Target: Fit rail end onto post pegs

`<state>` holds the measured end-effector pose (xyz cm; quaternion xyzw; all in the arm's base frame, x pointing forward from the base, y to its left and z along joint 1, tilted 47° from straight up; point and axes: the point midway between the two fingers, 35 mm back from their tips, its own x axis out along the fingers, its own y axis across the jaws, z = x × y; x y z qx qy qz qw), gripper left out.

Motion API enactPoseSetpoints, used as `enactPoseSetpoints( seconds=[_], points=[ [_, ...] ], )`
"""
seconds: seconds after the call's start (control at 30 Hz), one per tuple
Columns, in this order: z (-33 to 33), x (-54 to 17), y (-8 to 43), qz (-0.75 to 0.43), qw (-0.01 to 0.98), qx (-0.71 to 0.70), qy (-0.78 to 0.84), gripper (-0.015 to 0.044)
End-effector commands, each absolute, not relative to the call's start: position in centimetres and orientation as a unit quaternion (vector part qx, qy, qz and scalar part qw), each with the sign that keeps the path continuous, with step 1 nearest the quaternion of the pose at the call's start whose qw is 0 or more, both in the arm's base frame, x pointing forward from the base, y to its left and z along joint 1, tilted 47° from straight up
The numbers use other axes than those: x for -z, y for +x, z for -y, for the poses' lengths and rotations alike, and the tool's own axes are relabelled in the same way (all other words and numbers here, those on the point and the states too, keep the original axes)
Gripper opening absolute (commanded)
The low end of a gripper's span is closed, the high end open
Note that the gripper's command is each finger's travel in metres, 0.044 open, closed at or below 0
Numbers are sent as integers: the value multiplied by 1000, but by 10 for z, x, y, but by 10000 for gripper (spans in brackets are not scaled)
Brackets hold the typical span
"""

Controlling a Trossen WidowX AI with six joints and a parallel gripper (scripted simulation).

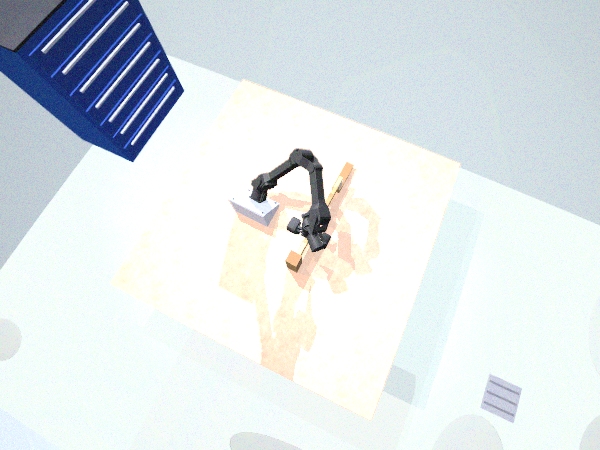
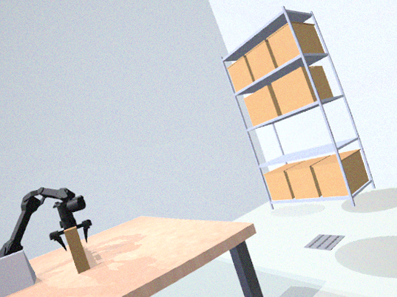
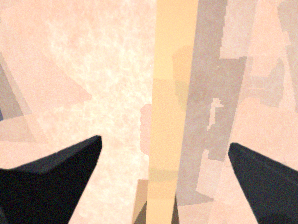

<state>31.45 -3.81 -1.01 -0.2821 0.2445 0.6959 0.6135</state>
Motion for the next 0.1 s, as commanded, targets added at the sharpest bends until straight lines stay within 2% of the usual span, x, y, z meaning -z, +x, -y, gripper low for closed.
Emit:
enactPoseSetpoints(
  seconds=[0.0, 0.07],
  points=[
    [38, 10, 314, -246, 613, -696, -280, 440],
    [38, 10, 314, -246, 613, -696, -280, 440]
  ],
)
